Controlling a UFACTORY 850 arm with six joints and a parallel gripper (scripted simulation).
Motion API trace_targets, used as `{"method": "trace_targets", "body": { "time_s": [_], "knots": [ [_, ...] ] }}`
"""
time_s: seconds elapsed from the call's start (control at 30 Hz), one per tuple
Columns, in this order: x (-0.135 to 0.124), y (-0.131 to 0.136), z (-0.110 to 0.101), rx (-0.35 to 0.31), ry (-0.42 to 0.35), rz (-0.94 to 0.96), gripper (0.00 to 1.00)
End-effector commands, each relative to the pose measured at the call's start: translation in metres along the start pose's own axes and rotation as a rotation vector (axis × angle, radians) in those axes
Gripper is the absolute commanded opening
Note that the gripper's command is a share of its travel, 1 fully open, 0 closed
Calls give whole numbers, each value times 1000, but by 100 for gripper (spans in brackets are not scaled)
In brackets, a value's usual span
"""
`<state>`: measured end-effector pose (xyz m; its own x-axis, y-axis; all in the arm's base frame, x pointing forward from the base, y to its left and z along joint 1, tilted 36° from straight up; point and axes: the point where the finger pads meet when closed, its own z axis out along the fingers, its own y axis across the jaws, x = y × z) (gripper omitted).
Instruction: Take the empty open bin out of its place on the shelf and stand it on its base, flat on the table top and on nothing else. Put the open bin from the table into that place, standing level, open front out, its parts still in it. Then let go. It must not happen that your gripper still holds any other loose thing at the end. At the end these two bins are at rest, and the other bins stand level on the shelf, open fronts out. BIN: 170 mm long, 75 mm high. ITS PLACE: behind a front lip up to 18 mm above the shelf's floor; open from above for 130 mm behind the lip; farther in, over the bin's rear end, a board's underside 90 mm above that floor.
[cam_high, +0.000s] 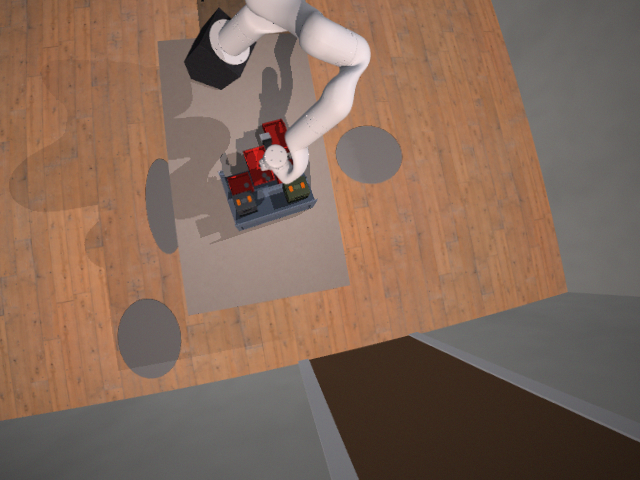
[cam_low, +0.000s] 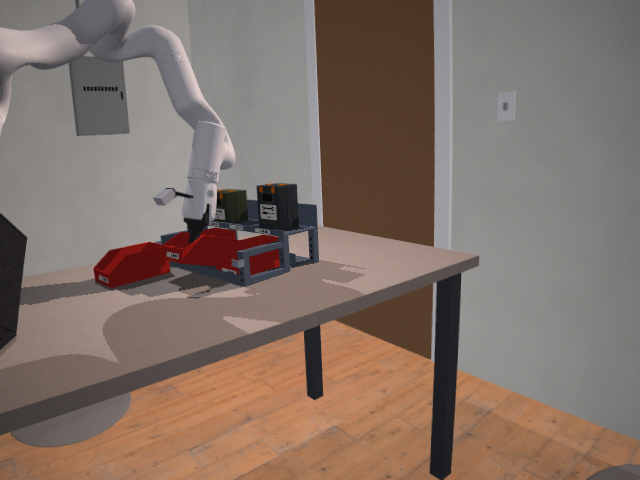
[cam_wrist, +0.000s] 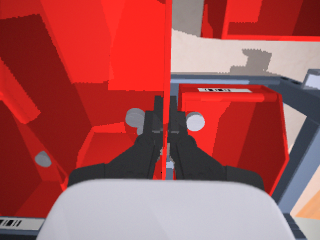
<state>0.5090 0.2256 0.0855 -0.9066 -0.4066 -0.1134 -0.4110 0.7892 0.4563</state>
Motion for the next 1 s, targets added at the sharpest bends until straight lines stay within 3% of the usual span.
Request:
{"method": "trace_targets", "body": {
  "time_s": [0.0, 0.97],
  "knots": [
    [-3, 0, -1, 0, -12, 0, 0],
    [-13, 0, -1, 0, -55, 0, 0]
  ]
}}
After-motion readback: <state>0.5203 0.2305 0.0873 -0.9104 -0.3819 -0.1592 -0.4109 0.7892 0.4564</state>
